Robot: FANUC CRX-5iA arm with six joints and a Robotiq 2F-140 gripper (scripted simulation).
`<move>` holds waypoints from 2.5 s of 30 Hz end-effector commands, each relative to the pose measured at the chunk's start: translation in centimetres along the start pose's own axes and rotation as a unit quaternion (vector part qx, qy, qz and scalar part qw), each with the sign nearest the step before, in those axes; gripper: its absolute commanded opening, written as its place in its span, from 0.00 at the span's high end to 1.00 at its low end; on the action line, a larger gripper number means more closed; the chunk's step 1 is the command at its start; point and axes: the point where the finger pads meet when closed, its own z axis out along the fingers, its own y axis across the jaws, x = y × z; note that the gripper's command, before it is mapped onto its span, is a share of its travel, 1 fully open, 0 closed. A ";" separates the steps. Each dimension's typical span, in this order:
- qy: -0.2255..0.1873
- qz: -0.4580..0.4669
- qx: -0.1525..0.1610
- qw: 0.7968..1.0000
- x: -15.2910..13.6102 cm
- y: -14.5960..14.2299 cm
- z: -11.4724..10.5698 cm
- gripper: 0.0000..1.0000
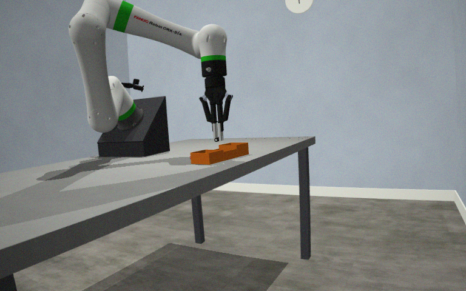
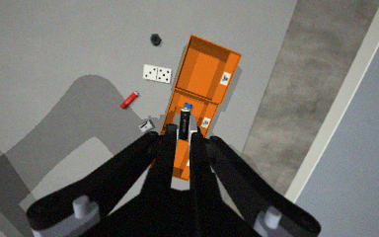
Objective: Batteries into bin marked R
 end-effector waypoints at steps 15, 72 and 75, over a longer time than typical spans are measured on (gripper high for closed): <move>-0.009 0.121 -0.006 0.993 0.0 0.0 0.0 0.95; -0.009 0.121 -0.006 0.993 0.0 0.0 3.7 0.83; -0.009 0.121 -0.006 0.993 0.0 0.0 3.3 0.83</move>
